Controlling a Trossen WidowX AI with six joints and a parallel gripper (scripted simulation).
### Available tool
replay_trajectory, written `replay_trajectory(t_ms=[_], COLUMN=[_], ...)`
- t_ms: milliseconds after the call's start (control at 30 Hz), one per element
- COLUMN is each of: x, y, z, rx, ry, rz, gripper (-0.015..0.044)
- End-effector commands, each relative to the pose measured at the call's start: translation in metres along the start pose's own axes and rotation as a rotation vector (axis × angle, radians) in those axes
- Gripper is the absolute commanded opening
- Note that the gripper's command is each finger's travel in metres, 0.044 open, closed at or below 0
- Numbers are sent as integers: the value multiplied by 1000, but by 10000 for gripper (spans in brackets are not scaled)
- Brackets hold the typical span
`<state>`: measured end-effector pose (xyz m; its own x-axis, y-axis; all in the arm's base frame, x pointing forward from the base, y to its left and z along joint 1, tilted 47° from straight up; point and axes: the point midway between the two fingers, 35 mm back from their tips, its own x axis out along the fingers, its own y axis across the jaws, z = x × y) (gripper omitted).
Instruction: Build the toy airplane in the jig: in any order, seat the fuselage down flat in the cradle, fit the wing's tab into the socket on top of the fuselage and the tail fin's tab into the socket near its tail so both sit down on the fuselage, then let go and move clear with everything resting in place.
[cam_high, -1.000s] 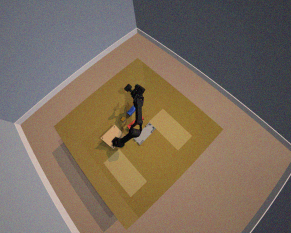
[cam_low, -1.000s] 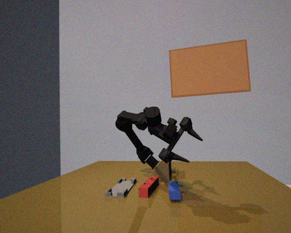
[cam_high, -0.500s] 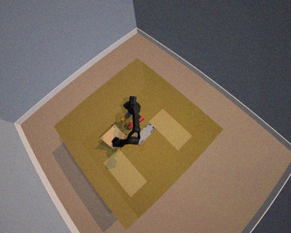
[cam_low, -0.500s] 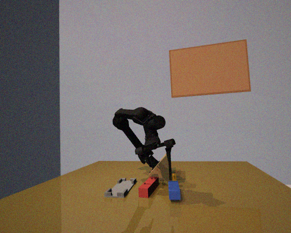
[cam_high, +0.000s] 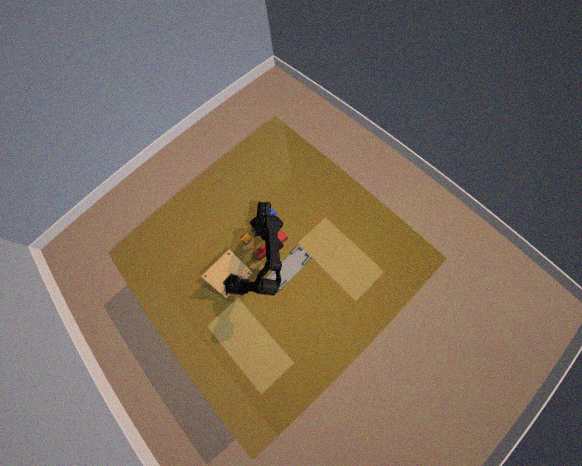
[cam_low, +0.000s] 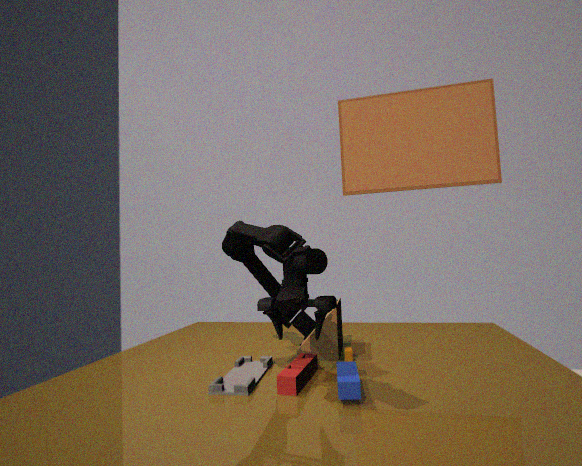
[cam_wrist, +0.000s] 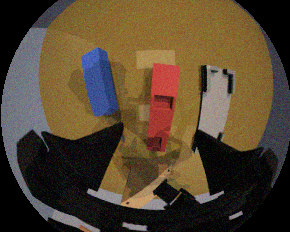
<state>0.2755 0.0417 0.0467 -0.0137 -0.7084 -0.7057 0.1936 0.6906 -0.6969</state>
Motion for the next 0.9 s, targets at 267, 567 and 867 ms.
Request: replay_trajectory(t_ms=[267, 567, 867], x=[43, 54, 68], y=[-6, -5, -6], z=[-6, -5, -5], rx=[-8, -8, -8], ry=[19, 18, 18], rz=[-23, -22, -22], gripper=[440, 440, 440])
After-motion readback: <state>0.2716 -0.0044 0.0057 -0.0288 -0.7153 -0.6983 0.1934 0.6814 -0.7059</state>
